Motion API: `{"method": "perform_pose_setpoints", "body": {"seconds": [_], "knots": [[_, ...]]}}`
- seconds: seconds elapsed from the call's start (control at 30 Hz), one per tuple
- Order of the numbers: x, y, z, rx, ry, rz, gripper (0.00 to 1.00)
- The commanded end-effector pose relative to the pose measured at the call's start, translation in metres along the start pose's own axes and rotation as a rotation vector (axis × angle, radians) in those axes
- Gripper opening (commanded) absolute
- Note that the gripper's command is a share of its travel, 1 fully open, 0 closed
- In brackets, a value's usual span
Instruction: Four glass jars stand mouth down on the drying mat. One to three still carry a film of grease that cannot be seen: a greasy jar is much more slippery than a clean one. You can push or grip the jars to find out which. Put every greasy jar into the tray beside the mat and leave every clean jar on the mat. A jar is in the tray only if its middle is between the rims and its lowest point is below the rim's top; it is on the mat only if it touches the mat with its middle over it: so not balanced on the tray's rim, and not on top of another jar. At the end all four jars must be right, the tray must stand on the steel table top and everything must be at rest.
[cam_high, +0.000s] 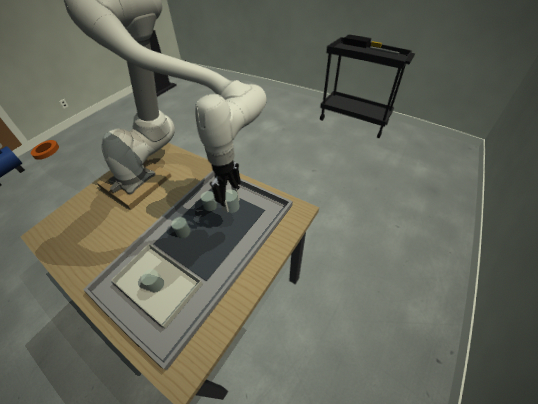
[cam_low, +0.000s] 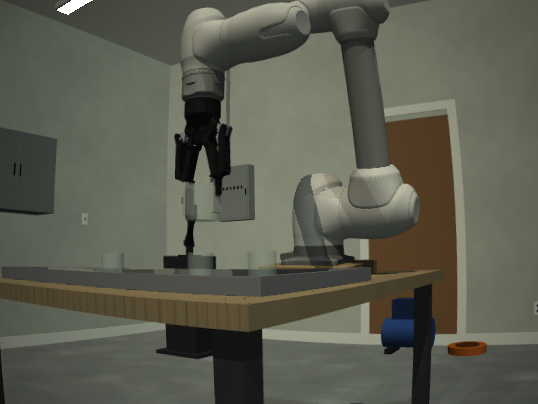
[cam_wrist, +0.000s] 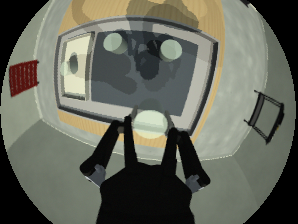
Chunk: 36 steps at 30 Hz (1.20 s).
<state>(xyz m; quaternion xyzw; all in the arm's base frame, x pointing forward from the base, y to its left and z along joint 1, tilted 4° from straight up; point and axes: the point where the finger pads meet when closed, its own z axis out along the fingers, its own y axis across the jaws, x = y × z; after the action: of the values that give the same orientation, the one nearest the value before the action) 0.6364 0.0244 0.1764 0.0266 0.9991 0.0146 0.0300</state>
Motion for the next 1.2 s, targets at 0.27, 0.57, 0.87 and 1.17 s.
{"method": "perform_pose_setpoints", "body": {"seconds": [0.27,0.57,0.87,1.17], "knots": [[0.000,-0.036,0.000,0.000,0.000,0.000,0.00],[0.000,-0.059,0.000,0.000,0.000,0.000,0.00],[0.000,-0.089,0.000,0.000,0.000,0.000,0.00],[0.000,-0.112,0.000,0.000,0.000,0.000,0.00]]}}
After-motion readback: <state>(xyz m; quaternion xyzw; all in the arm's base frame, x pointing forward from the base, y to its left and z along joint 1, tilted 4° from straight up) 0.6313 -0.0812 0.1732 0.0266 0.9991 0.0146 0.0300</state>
